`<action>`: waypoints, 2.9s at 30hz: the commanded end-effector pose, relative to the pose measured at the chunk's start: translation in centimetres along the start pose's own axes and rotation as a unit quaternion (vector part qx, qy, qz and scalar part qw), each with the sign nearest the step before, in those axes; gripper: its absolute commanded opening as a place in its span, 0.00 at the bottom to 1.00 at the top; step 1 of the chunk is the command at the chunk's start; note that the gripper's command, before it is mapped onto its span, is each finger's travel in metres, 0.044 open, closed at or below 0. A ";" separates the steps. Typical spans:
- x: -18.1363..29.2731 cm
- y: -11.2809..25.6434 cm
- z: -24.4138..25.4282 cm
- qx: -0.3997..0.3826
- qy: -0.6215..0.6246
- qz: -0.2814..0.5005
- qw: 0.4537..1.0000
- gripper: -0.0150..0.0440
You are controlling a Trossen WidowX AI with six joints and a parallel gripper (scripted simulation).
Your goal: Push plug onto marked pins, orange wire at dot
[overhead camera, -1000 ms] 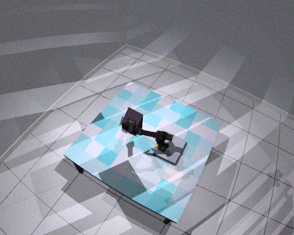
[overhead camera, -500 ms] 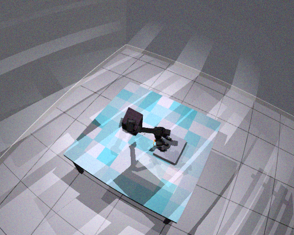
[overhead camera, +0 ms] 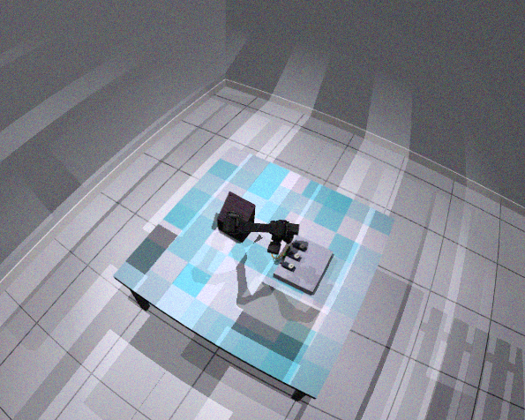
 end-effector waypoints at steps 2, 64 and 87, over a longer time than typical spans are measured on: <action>1.8 -0.3 0.7 -0.001 -0.080 0.002 0.997 0.25; -2.8 -4.1 0.9 0.000 -0.116 0.001 0.993 0.25; -3.2 0.5 1.1 -0.001 -0.116 0.001 0.993 0.88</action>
Point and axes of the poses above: the point midway between the two fingers, 35 mm back from their tips, its own y axis back along the fingers, its own z axis across the jaws, x = y × z, the point moved 3 cm from there along y, back along the fingers, and after that the axes turned 14 degrees about -y, right-handed, at the moved point
